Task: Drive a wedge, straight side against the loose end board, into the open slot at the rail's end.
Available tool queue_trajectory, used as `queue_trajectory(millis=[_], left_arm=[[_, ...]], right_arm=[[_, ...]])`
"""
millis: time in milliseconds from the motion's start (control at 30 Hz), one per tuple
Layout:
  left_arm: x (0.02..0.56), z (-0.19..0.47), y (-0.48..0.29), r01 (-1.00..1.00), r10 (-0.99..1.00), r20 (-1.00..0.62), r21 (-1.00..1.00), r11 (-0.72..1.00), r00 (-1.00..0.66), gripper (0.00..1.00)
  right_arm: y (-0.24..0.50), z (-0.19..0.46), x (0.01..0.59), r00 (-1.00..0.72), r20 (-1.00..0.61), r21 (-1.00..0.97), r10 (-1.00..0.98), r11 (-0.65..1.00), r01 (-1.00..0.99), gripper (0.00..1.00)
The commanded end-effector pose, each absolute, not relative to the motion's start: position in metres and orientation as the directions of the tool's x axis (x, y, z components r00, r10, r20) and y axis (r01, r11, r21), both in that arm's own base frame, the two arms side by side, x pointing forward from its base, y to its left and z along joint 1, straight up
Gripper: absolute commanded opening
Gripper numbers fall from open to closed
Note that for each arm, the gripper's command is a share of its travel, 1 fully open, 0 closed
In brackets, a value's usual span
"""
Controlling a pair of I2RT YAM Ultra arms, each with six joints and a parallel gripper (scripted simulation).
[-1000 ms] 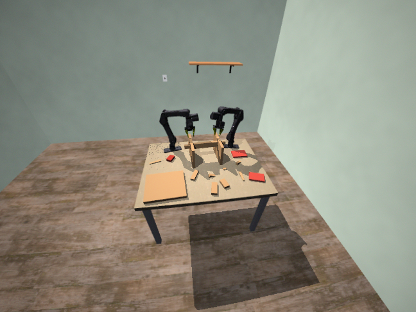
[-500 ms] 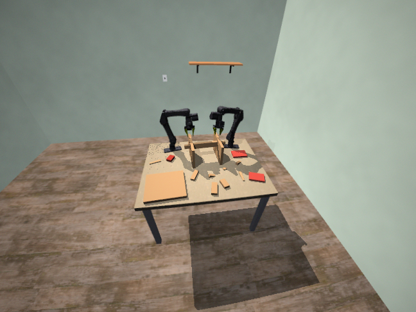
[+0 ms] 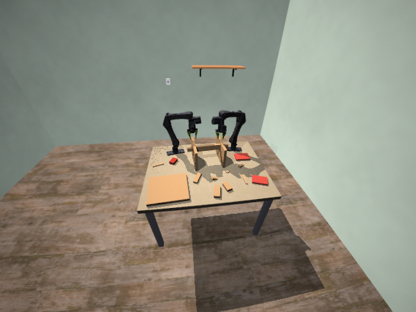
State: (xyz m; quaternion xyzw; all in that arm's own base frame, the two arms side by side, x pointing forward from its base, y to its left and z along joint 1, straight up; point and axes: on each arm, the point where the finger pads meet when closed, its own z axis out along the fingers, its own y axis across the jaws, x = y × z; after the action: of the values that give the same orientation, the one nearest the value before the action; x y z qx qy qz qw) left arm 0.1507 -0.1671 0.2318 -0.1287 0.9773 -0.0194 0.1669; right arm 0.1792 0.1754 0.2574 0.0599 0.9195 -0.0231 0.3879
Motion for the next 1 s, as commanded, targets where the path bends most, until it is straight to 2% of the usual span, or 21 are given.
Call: queue_trajectory(millis=[0, 667, 700, 967], left_arm=[[0.151, 0.223, -0.170, -0.239, -0.244, -0.327, -0.056, 0.969, -0.913, 0.52], [0.151, 0.208, -0.168, -0.259, -0.250, -0.310, -0.011, 0.966, -0.917, 0.52], [0.149, 0.208, -0.164, -0.260, -0.250, -0.309, -0.011, 0.966, -0.917, 0.00], [0.149, 0.214, -0.164, -0.251, -0.243, -0.311, -0.014, 0.968, -0.919, 0.00]], right_arm=[[0.173, 0.274, 0.182, -0.671, -0.733, 0.033, 0.112, 0.991, 0.129, 0.53], [0.173, 0.274, 0.182, -0.671, -0.733, 0.033, 0.112, 0.991, 0.129, 0.53], [0.173, 0.274, 0.182, -0.671, -0.733, 0.033, 0.112, 0.991, 0.129, 0.53], [0.173, 0.274, 0.182, -0.671, -0.733, 0.033, 0.112, 0.991, 0.129, 0.53]])
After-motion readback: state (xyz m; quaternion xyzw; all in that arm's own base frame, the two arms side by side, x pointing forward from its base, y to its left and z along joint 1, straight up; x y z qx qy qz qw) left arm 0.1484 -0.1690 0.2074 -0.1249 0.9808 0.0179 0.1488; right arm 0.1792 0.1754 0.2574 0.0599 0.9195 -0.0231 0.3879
